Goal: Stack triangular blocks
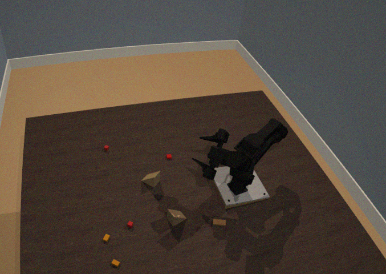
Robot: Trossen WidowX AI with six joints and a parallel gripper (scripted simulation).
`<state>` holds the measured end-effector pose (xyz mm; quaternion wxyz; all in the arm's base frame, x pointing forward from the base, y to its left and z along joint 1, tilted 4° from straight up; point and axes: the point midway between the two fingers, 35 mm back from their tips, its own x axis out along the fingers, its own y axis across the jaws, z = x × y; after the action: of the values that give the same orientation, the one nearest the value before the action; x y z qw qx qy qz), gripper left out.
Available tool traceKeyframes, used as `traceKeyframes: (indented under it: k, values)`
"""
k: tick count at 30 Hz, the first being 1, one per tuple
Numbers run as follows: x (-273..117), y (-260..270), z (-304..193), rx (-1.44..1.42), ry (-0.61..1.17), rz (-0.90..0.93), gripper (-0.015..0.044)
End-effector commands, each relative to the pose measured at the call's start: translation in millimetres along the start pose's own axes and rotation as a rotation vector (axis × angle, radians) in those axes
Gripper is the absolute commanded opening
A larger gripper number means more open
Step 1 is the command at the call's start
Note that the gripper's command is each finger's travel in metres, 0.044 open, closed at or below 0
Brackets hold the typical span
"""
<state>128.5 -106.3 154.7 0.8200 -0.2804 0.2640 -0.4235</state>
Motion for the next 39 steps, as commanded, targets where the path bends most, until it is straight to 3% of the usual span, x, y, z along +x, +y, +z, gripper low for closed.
traceKeyframes:
  k: [1,9,19,26,39]
  values:
    - [0,0,1,-0.015,0.004,0.003,0.0426]
    - [7,0,33,-0.672,0.178,0.214,0.0440]
    - [41,26,70,-1.414,0.223,0.717,0.0440]
    - [83,53,81,-1.763,0.027,1.153,0.0440]
    - [144,83,72,-1.929,-0.458,1.544,0.0440]
